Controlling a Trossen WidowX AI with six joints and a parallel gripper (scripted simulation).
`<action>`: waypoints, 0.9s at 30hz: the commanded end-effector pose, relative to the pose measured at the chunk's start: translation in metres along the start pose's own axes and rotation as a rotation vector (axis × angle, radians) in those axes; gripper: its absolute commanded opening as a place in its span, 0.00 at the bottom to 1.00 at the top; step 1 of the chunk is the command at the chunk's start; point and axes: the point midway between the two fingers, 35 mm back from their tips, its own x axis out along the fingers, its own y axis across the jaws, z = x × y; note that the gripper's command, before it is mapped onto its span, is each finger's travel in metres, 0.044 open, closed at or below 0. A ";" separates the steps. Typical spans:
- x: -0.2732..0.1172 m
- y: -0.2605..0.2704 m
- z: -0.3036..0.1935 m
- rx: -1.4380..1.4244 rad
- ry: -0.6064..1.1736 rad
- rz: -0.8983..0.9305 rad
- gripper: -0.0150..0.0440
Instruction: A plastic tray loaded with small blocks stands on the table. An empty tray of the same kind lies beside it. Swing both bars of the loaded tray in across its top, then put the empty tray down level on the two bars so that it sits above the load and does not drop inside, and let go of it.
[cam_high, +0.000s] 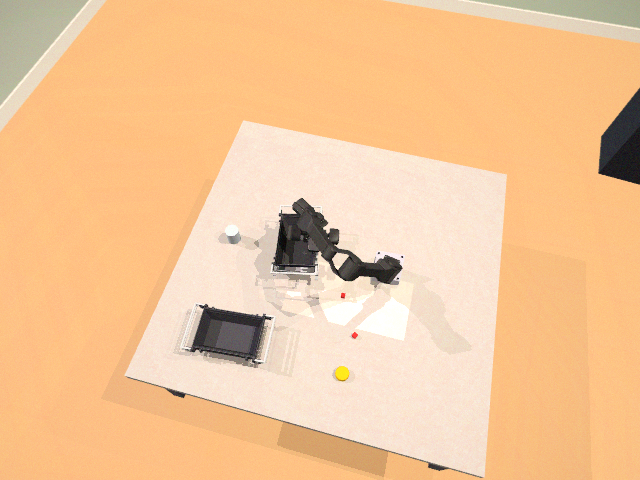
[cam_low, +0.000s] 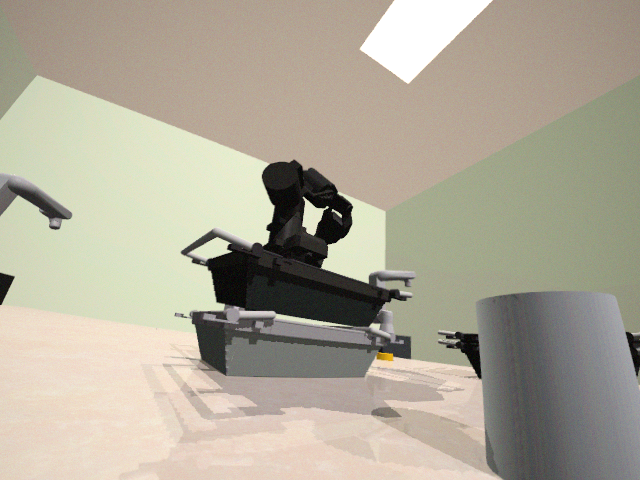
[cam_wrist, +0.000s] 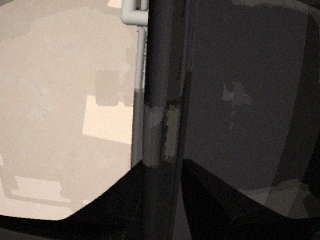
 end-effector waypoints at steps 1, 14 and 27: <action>0.007 0.008 0.000 0.022 0.002 0.038 0.25; 0.007 0.008 0.000 0.022 0.002 0.038 0.25; 0.005 0.005 0.000 0.016 0.001 0.027 0.25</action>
